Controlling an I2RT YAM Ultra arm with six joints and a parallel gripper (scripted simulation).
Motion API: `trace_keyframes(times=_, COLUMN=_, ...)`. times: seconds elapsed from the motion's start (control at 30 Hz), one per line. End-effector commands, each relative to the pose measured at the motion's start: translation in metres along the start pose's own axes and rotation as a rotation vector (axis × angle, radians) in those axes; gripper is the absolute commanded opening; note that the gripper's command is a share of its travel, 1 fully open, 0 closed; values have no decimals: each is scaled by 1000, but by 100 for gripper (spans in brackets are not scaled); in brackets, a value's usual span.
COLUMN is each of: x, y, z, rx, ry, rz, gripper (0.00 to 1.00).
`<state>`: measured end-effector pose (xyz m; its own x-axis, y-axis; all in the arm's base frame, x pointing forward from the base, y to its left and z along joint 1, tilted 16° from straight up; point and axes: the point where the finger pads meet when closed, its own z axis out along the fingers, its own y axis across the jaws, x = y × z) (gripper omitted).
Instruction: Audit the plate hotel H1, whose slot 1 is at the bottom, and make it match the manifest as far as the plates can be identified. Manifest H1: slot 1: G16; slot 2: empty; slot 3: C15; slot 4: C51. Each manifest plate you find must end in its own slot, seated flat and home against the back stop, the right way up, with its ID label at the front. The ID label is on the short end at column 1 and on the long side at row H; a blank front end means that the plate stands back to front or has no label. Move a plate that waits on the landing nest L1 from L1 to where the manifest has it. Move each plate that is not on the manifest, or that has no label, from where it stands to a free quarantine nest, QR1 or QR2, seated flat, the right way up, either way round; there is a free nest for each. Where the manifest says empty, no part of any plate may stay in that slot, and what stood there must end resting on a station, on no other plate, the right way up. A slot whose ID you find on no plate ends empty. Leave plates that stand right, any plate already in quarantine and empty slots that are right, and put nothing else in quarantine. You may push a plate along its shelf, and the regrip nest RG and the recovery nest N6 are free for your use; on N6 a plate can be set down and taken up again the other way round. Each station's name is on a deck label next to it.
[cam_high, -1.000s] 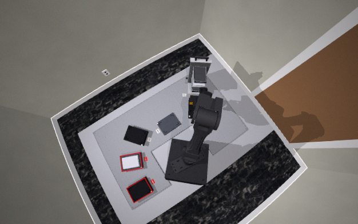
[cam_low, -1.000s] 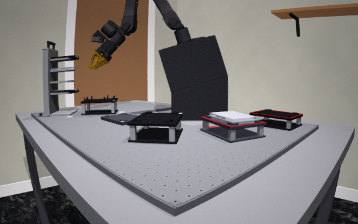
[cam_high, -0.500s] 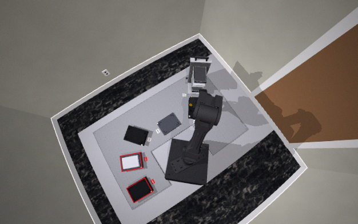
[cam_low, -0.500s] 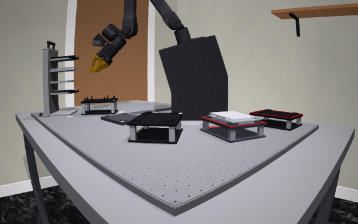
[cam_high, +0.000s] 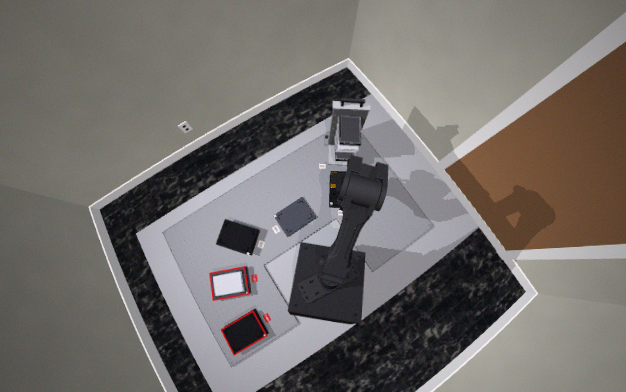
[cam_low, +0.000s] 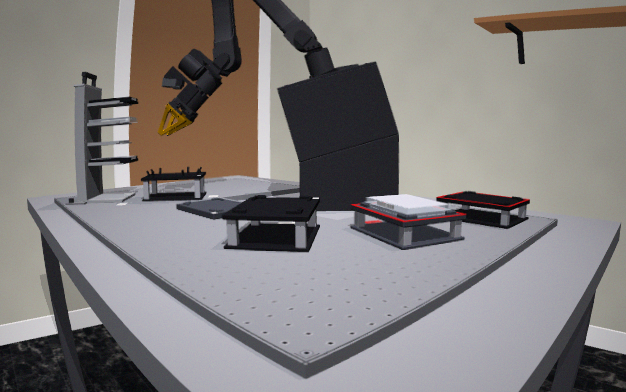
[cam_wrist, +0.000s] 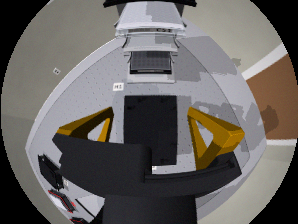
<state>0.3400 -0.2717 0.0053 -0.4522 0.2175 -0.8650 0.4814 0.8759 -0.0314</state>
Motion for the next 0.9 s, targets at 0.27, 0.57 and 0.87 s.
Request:
trace_keyframes(times=0.27, x=-9, y=-1, z=10, rx=2, ry=-35, rz=-7, gripper=100)
trace_keyframes(times=0.57, x=-18, y=-1, z=22, rx=2, ry=-35, rz=-7, gripper=100)
trace_keyframes(times=0.87, x=-23, y=-1, z=29, rx=2, ry=-35, rz=-7, gripper=100)
